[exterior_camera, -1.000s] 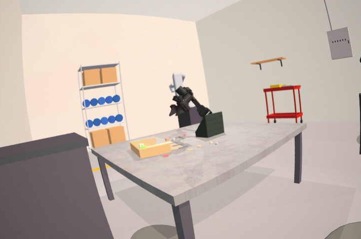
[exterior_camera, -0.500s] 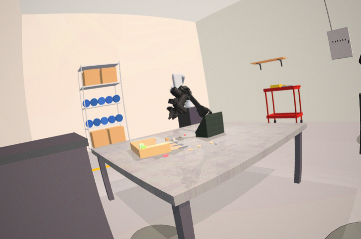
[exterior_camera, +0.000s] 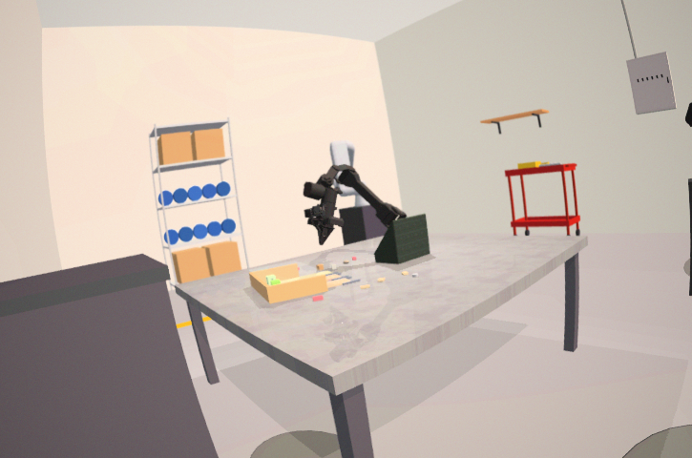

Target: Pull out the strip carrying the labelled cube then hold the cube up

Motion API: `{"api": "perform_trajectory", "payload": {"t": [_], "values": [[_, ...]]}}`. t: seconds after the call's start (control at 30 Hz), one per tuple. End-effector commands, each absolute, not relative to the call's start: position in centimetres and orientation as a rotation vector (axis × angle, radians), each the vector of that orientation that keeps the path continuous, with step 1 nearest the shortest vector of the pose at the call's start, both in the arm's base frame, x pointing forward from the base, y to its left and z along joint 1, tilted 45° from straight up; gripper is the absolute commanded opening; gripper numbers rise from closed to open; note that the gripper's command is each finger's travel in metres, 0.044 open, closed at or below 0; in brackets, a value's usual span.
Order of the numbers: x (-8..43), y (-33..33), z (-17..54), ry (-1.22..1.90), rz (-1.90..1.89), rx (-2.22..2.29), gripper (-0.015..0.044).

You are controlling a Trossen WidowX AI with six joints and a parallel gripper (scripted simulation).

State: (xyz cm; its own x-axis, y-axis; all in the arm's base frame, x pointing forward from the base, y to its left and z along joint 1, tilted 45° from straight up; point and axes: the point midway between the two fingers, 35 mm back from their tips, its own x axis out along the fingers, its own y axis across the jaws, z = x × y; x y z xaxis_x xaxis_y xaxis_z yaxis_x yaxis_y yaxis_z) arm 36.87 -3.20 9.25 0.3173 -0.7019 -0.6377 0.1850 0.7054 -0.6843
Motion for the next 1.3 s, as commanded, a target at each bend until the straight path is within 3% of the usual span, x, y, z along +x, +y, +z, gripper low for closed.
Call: {"api": "perform_trajectory", "payload": {"t": [0.0,1.27], "values": [[35.9,-8.8,9.3,1.392,-0.819,-0.386,0.0000],[36.1,-11.3,6.6,1.391,-0.819,-0.386,0.0000]]}}
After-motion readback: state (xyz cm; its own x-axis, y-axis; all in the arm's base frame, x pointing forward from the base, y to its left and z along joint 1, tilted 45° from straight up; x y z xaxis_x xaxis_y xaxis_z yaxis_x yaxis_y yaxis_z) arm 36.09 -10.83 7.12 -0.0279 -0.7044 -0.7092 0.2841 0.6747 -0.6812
